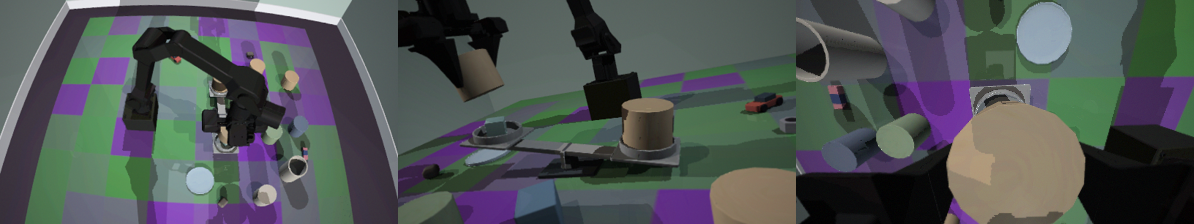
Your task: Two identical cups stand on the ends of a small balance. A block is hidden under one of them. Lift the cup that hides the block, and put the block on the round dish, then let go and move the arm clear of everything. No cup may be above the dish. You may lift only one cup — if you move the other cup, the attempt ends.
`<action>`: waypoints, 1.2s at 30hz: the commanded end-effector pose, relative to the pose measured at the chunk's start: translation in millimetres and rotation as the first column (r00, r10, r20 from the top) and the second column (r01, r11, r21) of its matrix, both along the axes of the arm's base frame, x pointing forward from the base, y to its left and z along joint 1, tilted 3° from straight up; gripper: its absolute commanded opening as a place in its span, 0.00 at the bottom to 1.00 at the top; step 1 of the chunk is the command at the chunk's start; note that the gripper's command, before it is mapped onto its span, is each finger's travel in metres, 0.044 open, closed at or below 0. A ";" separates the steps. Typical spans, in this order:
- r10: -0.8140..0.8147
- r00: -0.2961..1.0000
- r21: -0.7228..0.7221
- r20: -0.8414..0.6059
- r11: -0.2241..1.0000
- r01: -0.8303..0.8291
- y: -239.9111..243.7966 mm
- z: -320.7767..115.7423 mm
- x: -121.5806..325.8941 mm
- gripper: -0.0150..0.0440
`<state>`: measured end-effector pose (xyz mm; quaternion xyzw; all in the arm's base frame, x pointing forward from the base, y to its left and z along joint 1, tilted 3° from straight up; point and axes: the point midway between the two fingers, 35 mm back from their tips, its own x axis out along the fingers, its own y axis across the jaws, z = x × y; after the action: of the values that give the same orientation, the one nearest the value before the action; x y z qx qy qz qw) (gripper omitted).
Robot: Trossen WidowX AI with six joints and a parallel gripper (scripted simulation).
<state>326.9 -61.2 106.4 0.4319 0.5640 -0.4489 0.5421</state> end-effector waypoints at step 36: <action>-0.001 1.000 -0.005 0.009 1.000 0.001 -70.6 -25.6 -25.2 0.25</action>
<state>308.5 -117.5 84.7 0.4343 0.5626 -0.4476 0.5427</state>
